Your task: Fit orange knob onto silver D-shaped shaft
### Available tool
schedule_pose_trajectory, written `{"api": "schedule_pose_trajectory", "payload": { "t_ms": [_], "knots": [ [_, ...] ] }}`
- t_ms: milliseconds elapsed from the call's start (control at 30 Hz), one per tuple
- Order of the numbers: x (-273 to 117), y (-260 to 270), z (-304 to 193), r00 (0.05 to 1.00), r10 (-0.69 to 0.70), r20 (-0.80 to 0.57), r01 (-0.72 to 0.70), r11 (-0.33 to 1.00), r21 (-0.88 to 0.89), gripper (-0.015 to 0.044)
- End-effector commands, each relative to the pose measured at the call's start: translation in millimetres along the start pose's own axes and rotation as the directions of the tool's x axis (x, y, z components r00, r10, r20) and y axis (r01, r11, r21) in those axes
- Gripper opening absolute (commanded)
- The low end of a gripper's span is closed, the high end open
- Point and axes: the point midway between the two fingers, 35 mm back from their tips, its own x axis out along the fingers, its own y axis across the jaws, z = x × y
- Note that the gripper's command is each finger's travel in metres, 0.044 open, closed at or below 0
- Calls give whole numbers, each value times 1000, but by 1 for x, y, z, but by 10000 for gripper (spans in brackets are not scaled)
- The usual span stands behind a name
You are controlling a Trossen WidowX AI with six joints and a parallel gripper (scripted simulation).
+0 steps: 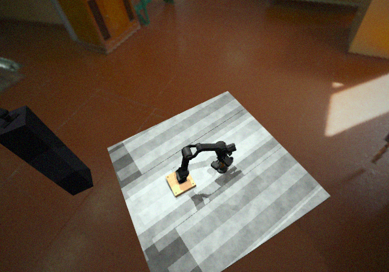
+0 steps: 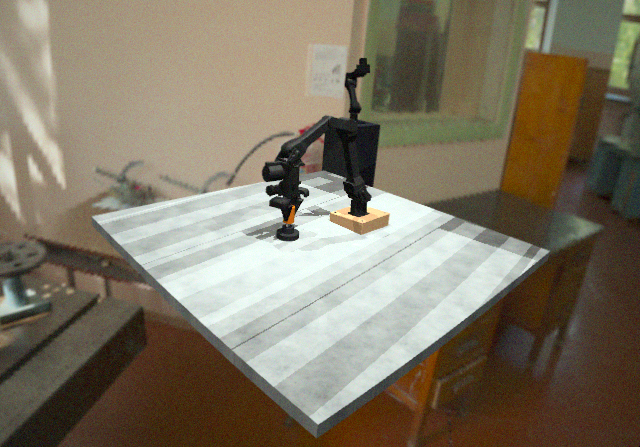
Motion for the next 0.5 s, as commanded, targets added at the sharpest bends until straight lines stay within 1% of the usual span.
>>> {"api": "schedule_pose_trajectory", "payload": {
  "t_ms": [0, 467],
  "knots": [
    [-2, 3, 2, 1000, 6, 4, -6, 1000, 20, 0],
    [1, 2, 2, 1000, 6, 4, -6, 1000, 20, 0]
  ]
}}
